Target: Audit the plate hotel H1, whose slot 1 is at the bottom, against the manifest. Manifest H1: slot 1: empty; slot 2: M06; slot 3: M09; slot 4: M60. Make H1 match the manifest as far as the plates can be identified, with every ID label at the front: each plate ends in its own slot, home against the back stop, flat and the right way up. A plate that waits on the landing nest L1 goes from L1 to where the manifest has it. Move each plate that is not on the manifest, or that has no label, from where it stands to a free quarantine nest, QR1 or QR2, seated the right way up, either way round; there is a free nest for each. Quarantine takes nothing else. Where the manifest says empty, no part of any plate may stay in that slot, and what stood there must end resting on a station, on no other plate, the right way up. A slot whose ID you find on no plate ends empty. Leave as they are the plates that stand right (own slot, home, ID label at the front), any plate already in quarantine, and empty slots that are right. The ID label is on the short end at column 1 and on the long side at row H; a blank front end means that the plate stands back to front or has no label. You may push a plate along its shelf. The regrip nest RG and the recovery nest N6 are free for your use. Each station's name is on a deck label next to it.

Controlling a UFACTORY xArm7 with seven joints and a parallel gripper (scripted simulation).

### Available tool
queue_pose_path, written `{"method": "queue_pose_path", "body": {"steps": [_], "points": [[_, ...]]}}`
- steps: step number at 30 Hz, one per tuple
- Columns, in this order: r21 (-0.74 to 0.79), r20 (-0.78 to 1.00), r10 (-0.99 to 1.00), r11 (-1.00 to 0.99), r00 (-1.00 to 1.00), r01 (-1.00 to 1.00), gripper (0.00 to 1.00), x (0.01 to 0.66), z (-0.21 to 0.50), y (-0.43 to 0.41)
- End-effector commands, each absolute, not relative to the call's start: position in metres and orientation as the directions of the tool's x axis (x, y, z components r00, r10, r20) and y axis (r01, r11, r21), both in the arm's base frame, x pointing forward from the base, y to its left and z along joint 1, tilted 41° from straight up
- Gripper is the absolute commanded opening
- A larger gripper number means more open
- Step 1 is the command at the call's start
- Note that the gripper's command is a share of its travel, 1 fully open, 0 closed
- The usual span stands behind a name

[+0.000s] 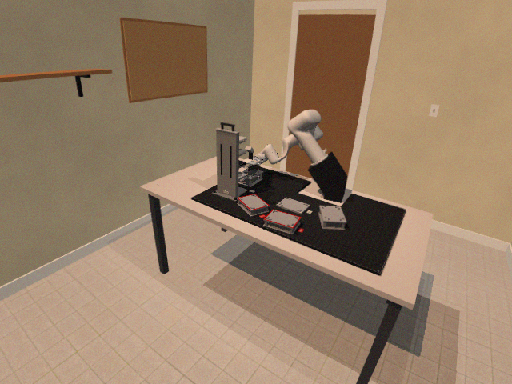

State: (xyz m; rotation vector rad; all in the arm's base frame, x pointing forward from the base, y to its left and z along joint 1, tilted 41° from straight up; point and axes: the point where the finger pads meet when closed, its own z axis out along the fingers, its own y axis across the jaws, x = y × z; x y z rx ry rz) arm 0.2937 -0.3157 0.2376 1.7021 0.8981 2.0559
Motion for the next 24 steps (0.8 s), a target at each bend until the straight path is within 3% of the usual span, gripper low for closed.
{"method": "queue_pose_path", "body": {"steps": [1,24], "points": [[0.648,0.756,0.610,-0.748,-0.237,0.142,1.00,0.294,0.238,-0.315],[0.648,0.756,0.610,-0.748,-0.237,0.142,1.00,0.274,0.237,-0.320]]}}
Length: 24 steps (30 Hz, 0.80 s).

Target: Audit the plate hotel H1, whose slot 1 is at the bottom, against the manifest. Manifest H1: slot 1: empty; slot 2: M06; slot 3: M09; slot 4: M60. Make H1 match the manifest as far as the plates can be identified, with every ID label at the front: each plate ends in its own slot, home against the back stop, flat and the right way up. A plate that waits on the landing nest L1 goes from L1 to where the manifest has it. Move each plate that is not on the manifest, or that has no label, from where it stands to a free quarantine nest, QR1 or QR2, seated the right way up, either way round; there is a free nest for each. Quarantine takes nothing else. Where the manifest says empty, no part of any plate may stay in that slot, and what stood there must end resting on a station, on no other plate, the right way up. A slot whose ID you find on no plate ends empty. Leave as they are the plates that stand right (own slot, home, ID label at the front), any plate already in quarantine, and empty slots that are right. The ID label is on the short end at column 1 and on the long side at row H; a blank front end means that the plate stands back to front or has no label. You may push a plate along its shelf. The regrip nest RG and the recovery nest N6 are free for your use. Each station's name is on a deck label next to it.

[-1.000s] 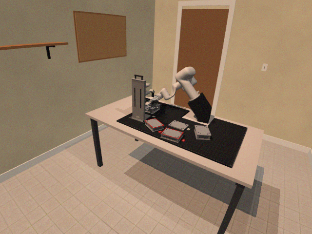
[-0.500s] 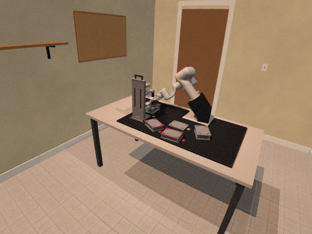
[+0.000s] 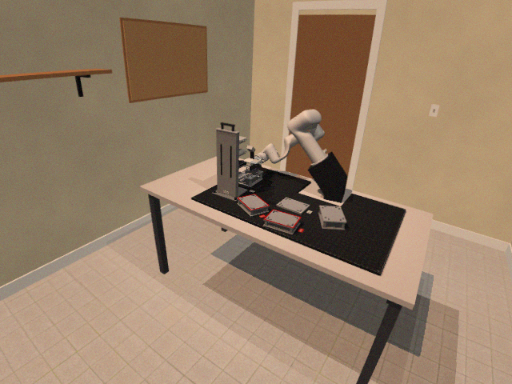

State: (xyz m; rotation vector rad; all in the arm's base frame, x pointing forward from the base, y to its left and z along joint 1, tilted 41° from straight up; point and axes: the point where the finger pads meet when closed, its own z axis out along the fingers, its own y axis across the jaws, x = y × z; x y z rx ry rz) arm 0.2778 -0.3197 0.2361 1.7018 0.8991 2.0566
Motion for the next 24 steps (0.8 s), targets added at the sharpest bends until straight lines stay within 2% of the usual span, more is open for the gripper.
{"method": "queue_pose_path", "body": {"steps": [1,24], "points": [[0.648,0.756,0.610,-0.748,-0.237,0.142,1.00,0.273,0.236,-0.321],[0.648,0.756,0.610,-0.748,-0.236,0.142,1.00,0.239,0.233,-0.330]]}}
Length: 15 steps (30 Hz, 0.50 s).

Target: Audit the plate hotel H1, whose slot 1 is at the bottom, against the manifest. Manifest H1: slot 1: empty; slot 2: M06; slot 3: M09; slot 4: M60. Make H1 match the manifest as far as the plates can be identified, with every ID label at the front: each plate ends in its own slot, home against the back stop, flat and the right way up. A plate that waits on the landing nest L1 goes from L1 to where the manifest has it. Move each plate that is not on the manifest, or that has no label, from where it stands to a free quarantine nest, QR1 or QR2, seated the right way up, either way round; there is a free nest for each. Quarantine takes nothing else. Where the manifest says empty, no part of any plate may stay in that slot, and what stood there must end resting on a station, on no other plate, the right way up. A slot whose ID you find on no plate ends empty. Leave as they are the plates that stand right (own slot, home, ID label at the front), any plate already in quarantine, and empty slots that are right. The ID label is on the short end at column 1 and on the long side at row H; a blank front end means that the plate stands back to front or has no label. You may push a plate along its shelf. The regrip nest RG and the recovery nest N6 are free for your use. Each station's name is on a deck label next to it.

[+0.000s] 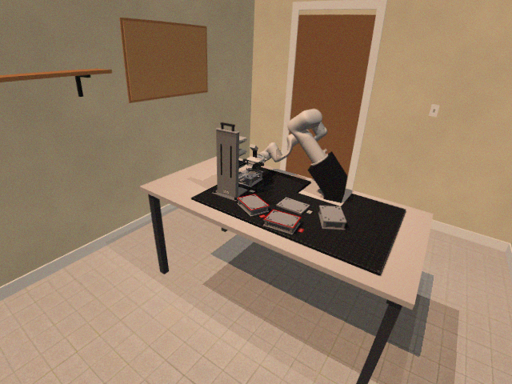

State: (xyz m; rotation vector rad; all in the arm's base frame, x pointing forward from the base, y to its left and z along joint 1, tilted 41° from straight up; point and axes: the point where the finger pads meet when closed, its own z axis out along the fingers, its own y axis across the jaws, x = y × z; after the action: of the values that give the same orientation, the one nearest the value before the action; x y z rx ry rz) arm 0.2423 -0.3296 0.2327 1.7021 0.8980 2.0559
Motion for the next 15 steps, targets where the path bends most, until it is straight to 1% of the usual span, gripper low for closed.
{"method": "queue_pose_path", "body": {"steps": [1,9,15], "points": [[0.648,0.756,0.610,-0.748,-0.236,0.142,1.00,0.238,0.233,-0.330],[0.648,0.756,0.610,-0.748,-0.236,0.142,1.00,0.231,0.232,-0.332],[0.648,0.756,0.610,-0.748,-0.236,0.142,1.00,0.227,0.245,-0.323]]}}
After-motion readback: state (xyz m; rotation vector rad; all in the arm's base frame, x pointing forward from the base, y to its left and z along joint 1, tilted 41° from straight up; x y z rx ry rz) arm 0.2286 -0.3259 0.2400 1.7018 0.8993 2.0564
